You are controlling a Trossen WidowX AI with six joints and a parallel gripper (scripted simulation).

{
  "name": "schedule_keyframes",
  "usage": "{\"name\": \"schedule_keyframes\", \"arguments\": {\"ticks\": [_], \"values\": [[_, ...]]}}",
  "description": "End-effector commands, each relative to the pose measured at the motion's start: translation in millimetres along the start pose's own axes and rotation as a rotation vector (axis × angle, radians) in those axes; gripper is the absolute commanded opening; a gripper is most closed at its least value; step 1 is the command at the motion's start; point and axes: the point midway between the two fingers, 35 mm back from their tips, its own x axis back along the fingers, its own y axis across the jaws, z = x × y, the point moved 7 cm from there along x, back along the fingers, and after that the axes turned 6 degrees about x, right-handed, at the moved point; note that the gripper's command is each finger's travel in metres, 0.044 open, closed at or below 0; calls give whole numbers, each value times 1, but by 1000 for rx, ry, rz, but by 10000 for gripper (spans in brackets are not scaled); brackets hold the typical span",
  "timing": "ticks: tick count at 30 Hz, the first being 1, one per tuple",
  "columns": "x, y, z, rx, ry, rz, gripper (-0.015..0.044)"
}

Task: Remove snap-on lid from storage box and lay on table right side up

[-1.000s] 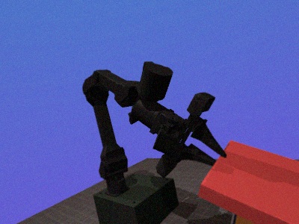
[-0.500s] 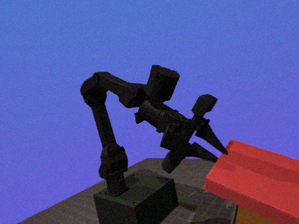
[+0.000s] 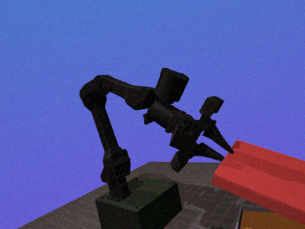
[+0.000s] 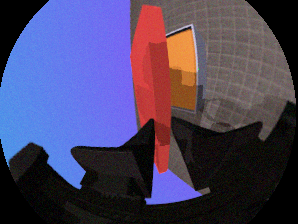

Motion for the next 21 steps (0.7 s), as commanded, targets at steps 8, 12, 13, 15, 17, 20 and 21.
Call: {"name": "schedule_keyframes", "arguments": {"ticks": [8, 12, 13, 15, 17, 20, 21], "values": [[3, 4, 22, -4, -6, -14, 0], [3, 4, 30, -4, -6, -14, 0], [3, 4, 32, -4, -6, -14, 0], [4, 5, 36, -5, -5, -14, 0], [4, 5, 40, -5, -5, -14, 0], [4, 5, 46, -5, -5, -14, 0], [4, 6, 48, -6, -5, -14, 0]]}}
